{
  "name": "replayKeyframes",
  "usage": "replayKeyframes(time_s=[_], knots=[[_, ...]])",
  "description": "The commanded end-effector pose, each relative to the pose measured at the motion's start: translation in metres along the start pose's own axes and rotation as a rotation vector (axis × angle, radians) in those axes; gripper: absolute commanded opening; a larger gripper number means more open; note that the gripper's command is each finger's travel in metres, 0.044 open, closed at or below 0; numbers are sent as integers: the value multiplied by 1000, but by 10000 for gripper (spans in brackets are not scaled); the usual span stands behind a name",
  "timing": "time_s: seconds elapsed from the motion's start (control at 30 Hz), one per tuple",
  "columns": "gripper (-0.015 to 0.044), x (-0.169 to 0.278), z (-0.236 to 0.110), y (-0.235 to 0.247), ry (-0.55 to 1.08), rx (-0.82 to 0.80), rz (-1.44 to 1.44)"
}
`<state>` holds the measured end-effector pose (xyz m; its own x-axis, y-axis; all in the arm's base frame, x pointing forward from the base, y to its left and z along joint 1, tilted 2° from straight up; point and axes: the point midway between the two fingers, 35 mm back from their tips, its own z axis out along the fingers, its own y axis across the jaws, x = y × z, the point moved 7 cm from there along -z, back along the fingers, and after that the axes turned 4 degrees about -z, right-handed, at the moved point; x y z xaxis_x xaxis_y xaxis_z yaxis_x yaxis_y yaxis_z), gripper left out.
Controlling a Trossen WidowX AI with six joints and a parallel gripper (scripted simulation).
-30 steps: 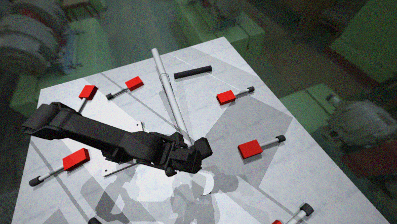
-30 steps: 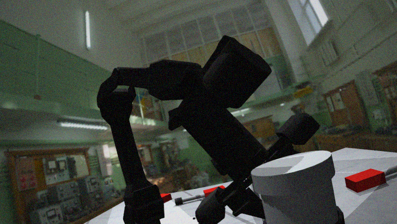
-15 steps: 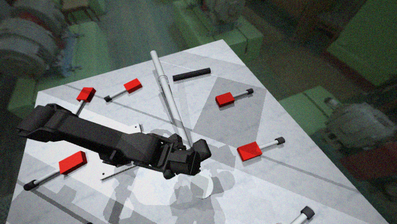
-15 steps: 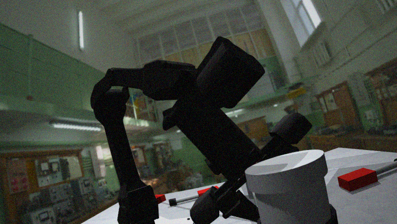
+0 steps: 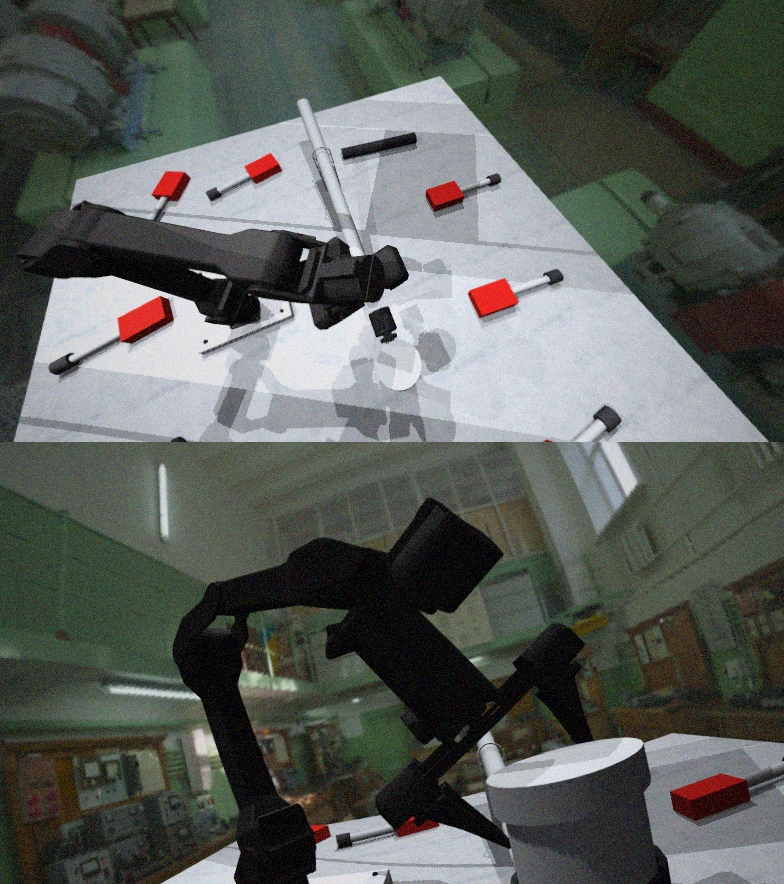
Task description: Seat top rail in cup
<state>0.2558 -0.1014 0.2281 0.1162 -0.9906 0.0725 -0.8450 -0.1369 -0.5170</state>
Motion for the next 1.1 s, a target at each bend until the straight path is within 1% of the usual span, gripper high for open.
replayKeyframes(time_s=[0.0, 0.07, 0.13, 0.37, 0.6, 0.97, 1.07], knots=[[440, -2, -4, -3, 6, 5, 0], [440, -2, -1, -1, 0, -2, 13], [440, -9, -5, -6, -1, -5, 111], [440, -50, -32, -28, 3, -15, 639], [440, -89, -63, -39, 6, -9, 1145], [440, -115, -89, -41, -2, 3, 1550], [440, -117, -91, -41, -3, 4, 1584]])
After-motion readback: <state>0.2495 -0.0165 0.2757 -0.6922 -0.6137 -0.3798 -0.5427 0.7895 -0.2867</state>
